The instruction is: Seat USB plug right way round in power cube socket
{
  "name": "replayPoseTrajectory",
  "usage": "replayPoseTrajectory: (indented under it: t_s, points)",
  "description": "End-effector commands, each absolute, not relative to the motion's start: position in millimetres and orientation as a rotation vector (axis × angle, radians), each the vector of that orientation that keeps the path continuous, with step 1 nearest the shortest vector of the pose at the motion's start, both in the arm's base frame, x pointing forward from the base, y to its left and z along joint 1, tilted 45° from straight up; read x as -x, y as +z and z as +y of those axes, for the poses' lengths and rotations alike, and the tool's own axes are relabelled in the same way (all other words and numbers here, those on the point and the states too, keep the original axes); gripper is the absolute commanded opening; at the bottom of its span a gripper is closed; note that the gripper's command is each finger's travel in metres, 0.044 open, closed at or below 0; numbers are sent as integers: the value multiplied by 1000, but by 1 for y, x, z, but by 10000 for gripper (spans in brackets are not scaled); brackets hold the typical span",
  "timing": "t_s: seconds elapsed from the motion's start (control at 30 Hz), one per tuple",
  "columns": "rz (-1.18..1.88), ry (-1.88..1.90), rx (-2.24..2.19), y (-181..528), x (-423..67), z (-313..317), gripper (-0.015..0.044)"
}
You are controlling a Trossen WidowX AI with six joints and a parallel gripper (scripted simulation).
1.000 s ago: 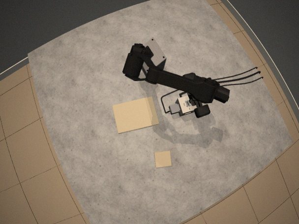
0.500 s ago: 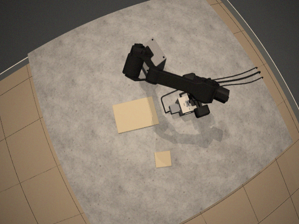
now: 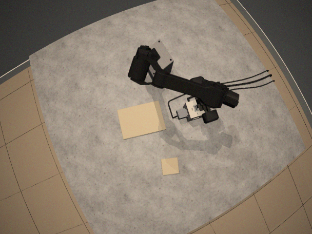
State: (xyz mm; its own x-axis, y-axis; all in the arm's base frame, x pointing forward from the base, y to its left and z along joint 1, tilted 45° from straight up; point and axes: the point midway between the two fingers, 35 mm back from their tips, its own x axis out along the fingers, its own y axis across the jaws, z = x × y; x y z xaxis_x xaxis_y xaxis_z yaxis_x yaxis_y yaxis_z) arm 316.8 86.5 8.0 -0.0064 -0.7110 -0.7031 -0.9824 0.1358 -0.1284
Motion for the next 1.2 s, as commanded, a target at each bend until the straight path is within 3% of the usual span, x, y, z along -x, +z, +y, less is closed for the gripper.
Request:
replayPoseTrajectory:
  t_s: [0.0, 1.17]
  points:
    - [1778, 532, 1633, 7, -317, 86, 0]
    - [1786, 512, 1631, 6, -316, 81, 0]
